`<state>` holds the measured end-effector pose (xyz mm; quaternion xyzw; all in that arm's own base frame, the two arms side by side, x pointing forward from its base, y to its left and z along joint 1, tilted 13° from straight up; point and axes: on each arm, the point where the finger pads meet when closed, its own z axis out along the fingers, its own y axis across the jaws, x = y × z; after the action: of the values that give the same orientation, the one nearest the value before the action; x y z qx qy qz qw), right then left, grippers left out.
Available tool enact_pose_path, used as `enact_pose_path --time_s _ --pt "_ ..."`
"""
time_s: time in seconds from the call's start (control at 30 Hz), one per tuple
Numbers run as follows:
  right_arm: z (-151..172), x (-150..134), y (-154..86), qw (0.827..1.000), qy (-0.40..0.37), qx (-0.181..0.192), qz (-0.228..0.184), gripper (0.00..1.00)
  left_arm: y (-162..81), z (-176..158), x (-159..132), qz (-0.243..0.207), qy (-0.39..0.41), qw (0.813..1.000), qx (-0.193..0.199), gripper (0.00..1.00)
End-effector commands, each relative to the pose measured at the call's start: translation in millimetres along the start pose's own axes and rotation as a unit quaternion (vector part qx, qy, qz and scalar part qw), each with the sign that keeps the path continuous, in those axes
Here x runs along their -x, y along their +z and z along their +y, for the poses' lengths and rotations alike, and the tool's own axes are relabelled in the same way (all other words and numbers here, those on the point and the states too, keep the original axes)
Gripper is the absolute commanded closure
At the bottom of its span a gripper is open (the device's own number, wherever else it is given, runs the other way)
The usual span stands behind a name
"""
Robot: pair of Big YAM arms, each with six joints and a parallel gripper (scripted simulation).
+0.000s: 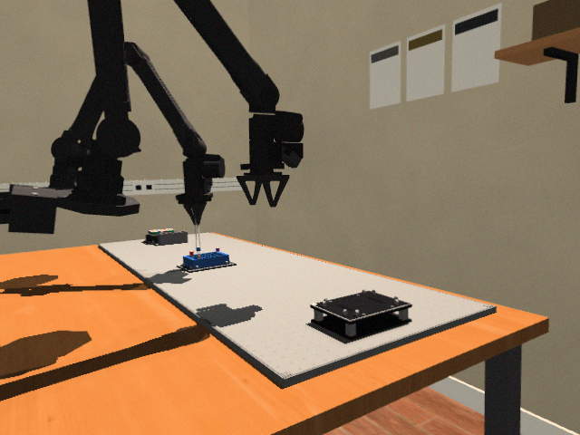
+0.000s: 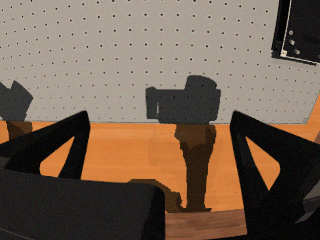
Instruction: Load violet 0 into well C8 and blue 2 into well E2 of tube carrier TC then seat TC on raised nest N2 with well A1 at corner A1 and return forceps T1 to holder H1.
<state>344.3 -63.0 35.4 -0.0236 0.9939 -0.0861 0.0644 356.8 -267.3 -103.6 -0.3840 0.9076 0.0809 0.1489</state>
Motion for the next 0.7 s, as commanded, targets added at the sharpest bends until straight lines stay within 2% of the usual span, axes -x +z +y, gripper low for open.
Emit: enact_pose_path --time_s 0.0,0.13,0.23,0.37,0.4,0.53,0.67 --pt "-10 33 -19 0.999 0.016 -0.007 -0.039 0.0 12 7 9 -0.001 -0.007 1.0 0.009 0.91" --pt "-10 33 -19 0.999 0.016 -0.007 -0.039 0.0 7 2 -3 -0.002 0.003 1.0 0.004 0.91" --pt "-10 33 -19 0.999 0.016 -0.007 -0.039 0.0 -10 -3 6 0.003 -0.01 1.0 -0.007 0.92" --pt "-10 33 -19 0.999 0.016 -0.007 -0.039 0.0 -12 -4 8 0.005 -0.015 1.0 -0.008 0.92" --pt "-10 33 -19 0.999 0.016 -0.007 -0.039 0.0 2 3 2 0.005 -0.007 1.0 0.009 0.92" --pt "-10 33 -19 0.999 0.016 -0.007 -0.039 0.0 -19 -8 4 0.008 -0.011 1.0 -0.013 0.92" --pt "-10 33 -19 0.999 0.016 -0.007 -0.039 0.0 -11 -4 0 0.01 -0.008 1.0 -0.004 0.92"
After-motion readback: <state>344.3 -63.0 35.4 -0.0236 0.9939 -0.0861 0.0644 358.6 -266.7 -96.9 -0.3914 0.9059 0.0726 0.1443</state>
